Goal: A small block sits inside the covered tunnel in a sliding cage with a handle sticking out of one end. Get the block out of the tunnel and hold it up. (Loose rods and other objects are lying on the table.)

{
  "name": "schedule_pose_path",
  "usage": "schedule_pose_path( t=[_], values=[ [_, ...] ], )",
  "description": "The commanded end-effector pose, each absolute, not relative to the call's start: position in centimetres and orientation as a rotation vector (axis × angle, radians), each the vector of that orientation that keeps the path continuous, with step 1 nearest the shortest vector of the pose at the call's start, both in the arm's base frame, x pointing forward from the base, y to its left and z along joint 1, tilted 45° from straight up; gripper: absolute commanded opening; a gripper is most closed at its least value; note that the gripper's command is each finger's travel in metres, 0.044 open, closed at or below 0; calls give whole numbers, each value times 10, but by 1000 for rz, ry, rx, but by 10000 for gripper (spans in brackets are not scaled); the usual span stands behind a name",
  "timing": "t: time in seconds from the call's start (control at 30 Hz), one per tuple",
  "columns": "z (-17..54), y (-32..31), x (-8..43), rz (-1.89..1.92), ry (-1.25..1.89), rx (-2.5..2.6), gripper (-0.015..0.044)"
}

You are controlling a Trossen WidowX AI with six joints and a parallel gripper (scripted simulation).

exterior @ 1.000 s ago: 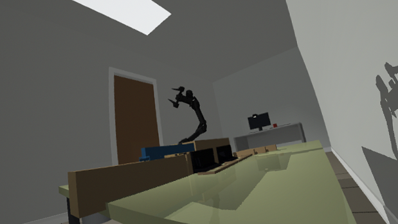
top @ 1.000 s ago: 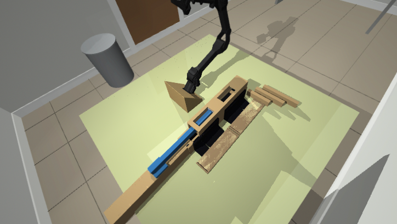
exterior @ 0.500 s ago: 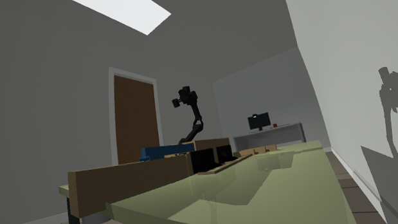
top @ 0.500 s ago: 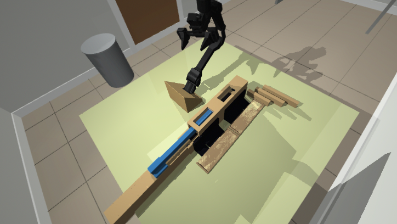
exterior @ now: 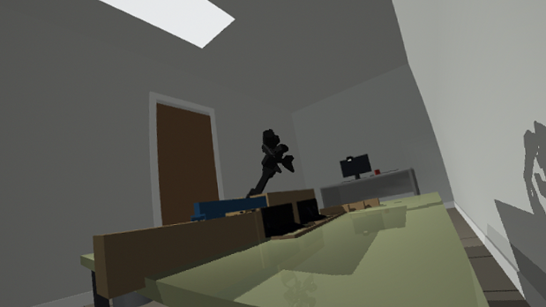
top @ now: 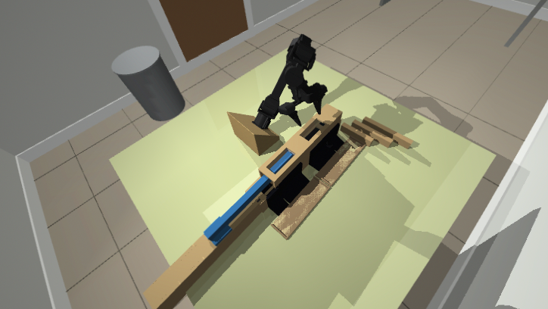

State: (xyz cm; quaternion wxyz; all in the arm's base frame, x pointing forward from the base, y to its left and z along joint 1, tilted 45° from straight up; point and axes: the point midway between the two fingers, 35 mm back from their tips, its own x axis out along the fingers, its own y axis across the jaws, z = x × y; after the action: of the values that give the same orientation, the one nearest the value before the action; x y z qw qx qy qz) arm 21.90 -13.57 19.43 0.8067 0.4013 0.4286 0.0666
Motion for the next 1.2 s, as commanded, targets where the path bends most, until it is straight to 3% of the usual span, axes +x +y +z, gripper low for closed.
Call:
schedule_pose_path(
  t=[0.0, 0.37, 0.73, 1.17],
  values=[
    [186, -87, 233, 427, 888, 839, 440],
    [180, -88, 238, 482, 875, 779, 440],
    [85, -210, 262, 677, 845, 40, 440],
    [-45, -301, 246, 988, 783, -601, 440]
  ],
)
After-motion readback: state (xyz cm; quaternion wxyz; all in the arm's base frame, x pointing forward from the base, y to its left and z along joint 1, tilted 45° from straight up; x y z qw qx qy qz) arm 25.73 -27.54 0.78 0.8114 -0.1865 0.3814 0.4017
